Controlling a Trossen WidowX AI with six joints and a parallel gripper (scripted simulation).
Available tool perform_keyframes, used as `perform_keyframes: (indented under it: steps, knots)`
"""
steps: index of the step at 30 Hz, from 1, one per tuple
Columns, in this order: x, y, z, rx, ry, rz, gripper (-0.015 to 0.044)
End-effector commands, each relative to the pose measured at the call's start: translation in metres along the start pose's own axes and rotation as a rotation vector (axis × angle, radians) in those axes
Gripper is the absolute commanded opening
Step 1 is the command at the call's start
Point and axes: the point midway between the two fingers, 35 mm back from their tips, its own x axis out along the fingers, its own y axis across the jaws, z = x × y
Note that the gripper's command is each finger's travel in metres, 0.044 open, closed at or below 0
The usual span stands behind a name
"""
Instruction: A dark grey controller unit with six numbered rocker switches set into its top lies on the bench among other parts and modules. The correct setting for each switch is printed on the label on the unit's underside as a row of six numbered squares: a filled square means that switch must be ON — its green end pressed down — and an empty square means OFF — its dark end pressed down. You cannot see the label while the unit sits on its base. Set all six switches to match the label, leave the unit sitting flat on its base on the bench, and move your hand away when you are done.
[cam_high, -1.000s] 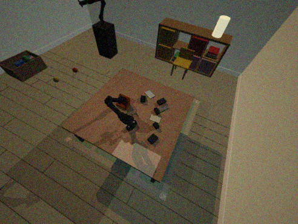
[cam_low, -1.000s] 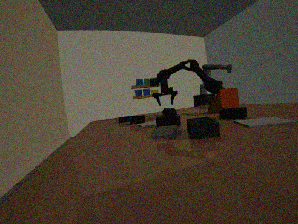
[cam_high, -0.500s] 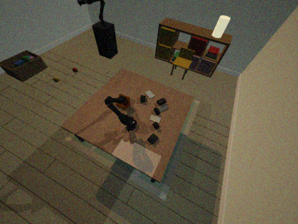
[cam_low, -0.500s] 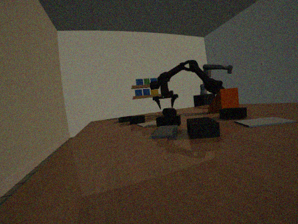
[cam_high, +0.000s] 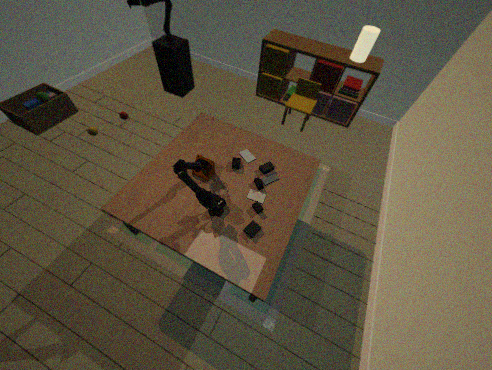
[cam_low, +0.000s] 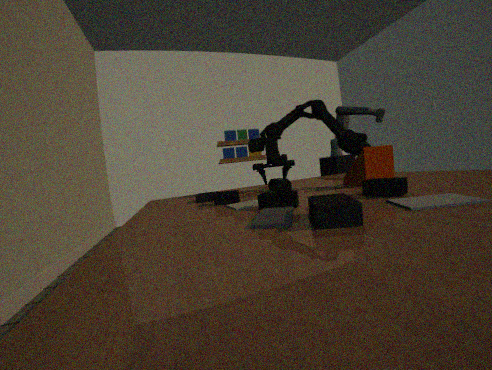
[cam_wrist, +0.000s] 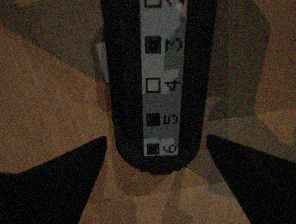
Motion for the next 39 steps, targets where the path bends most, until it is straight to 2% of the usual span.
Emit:
perform_keyframes:
  steps: [1,39]
  knots:
    - [0.003,0.0,0.002,-0.009,-0.005,0.002,0.0335]
    - [-0.009,0.0,0.006,-0.009,-0.006,0.002,0.0336]
